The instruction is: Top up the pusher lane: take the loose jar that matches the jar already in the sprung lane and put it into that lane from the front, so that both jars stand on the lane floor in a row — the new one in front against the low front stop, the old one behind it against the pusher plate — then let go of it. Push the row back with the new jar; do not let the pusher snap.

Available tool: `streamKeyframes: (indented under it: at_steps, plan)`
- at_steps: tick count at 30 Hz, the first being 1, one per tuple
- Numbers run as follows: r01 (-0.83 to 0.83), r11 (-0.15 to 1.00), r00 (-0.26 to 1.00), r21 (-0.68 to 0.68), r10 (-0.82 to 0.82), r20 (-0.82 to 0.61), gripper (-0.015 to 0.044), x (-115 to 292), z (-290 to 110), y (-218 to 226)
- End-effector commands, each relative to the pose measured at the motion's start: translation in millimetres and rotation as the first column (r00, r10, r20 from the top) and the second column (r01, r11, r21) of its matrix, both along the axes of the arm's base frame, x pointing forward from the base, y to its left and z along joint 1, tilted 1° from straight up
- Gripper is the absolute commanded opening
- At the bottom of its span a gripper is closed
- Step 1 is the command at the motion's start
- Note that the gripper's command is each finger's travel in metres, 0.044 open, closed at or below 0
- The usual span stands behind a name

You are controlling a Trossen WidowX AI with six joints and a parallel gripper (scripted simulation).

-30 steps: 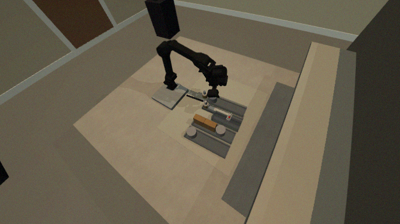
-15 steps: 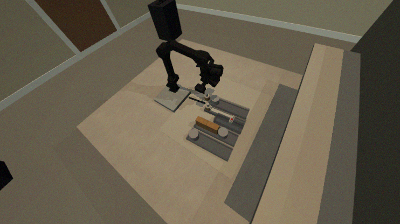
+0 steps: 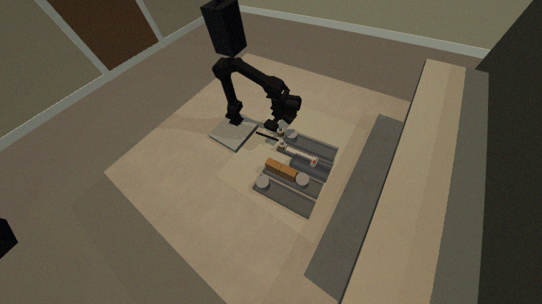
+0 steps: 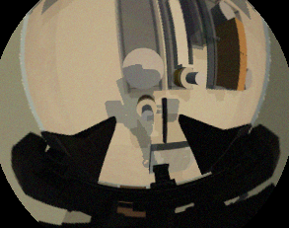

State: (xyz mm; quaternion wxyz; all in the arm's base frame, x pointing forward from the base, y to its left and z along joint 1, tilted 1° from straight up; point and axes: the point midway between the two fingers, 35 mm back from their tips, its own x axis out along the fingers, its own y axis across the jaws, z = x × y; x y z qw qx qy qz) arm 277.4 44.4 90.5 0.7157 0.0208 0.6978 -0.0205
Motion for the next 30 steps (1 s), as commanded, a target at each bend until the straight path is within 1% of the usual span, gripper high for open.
streamKeyframes:
  at_steps: [1,3,9,30]
  plan:
    - [0.004,1.000,1.000,-0.004,-0.004,-0.003,0.0440,-1.3,-10.1,-0.4]
    - [0.004,1.000,1.000,-0.004,-0.004,-0.003,0.0440,-1.2,-19.1,-0.5]
    - [0.004,1.000,1.000,-0.004,-0.004,-0.003,0.0440,-1.0,-22.7,-0.5]
    - [0.004,1.000,1.000,-0.004,-0.004,-0.003,0.0440,-0.6,-55.1,-0.6]
